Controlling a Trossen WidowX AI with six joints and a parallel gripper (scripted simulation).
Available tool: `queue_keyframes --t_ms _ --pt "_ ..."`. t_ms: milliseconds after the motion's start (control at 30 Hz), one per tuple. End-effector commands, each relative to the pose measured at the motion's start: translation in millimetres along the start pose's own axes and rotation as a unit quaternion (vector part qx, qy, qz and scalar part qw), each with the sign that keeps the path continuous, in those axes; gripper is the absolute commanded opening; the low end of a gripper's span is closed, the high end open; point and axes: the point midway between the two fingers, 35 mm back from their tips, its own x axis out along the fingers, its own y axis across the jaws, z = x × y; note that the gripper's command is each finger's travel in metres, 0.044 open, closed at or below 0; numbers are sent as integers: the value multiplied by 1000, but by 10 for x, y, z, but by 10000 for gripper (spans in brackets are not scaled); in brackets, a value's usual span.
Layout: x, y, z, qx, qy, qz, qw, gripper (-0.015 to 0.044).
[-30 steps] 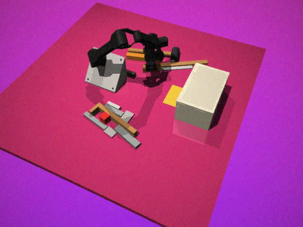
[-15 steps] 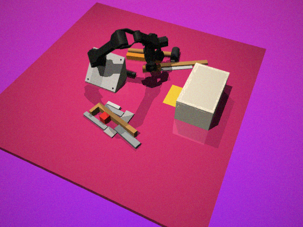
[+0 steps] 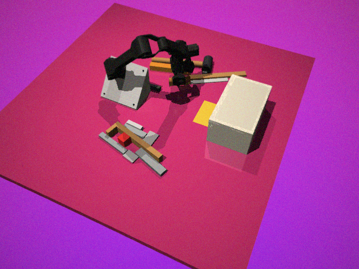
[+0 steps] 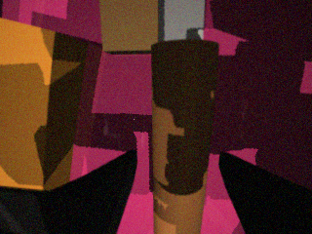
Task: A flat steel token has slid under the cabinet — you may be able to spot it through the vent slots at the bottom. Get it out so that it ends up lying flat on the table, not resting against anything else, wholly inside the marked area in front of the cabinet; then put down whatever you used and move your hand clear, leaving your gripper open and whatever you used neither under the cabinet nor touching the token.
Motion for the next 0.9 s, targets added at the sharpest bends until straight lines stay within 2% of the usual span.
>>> queue_keyframes --t_ms 0,133,400,500,867 --pt "0 0 0 0 0 0 1000 244" --pt "0 0 0 0 0 0 1000 139" --pt "0 0 0 0 0 0 1000 85" --pt "0 0 0 0 0 0 1000 6" --pt "-1 1 -2 3 0 0 1000 0"
